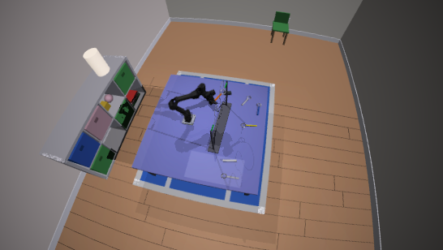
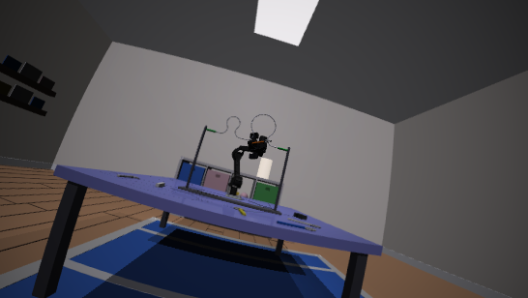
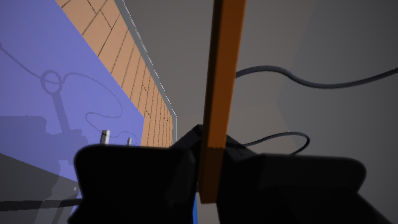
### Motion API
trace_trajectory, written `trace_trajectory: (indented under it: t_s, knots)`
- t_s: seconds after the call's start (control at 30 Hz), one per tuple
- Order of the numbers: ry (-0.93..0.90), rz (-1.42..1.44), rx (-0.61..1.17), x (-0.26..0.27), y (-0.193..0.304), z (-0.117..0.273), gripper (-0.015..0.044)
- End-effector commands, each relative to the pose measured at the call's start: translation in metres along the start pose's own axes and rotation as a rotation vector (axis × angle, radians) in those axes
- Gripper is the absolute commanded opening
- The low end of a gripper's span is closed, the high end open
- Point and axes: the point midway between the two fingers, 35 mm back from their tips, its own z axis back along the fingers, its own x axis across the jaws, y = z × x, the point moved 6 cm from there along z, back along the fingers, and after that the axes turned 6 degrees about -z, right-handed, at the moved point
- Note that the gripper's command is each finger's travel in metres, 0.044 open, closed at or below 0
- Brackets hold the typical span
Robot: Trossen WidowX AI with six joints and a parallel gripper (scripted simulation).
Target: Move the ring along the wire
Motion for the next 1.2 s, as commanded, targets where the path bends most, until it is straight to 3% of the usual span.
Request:
trace_trajectory:
  t_s: [0.0, 0.3, 1.17]
  knots:
    - [-0.041, -0.083, 0.013, 0.01, 0.0, 0.002, -0.015]
    - [-0.128, -0.26, -0.036, 0.034, 0.002, -0.003, -0.015]
    - [-0.377, -0.753, 0.056, 0.092, -0.028, 0.024, -0.015]
